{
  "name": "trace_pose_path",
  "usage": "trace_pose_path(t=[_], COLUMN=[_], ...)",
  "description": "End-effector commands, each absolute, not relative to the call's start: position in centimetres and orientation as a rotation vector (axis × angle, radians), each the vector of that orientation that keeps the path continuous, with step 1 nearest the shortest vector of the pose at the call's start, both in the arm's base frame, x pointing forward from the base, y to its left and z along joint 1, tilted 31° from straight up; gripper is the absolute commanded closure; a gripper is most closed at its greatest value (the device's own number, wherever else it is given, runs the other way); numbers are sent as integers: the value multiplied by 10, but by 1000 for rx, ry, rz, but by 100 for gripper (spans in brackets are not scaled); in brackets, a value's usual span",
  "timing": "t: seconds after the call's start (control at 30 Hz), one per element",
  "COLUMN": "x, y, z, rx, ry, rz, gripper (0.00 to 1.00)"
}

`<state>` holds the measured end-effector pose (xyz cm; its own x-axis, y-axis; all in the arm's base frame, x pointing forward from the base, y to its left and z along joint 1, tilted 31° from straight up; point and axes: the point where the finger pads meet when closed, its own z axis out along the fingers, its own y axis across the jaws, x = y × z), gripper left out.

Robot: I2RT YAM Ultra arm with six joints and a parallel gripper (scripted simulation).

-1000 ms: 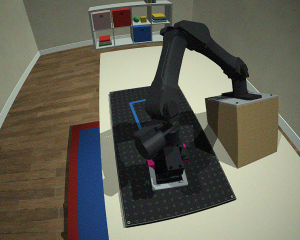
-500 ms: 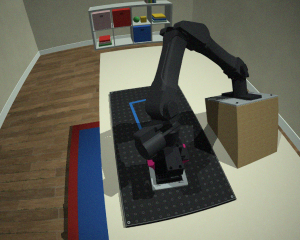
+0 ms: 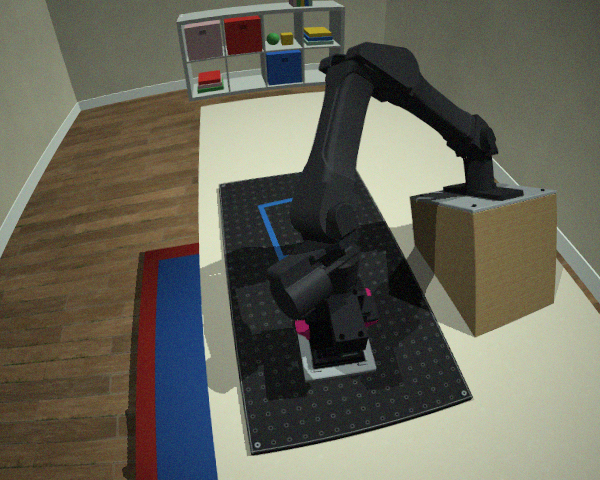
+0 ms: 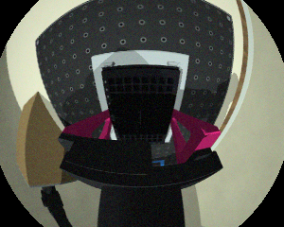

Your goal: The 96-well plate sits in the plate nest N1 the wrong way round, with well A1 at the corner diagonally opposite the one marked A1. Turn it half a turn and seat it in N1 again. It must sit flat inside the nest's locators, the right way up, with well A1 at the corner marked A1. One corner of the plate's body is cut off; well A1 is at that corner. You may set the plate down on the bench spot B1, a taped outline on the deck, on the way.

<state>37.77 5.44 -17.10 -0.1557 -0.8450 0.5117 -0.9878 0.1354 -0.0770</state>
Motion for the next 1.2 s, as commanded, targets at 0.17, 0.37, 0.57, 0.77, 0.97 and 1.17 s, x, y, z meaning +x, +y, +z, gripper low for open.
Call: trace_pose_path(t=[0.17, 0.37, 0.57, 0.77, 0.97, 1.17], x=[381, 381, 381, 381, 381, 380], y=[57, 57, 57, 57, 57, 62], z=[-169, -170, -170, -170, -170, -160], rx=[1781, 1781, 1781, 1781, 1781, 1781], ry=[-2080, -2080, -2080, -2080, -2080, -2080], rz=[582, 582, 582, 582, 582, 582], gripper=[100, 0, 0, 0, 0, 0])
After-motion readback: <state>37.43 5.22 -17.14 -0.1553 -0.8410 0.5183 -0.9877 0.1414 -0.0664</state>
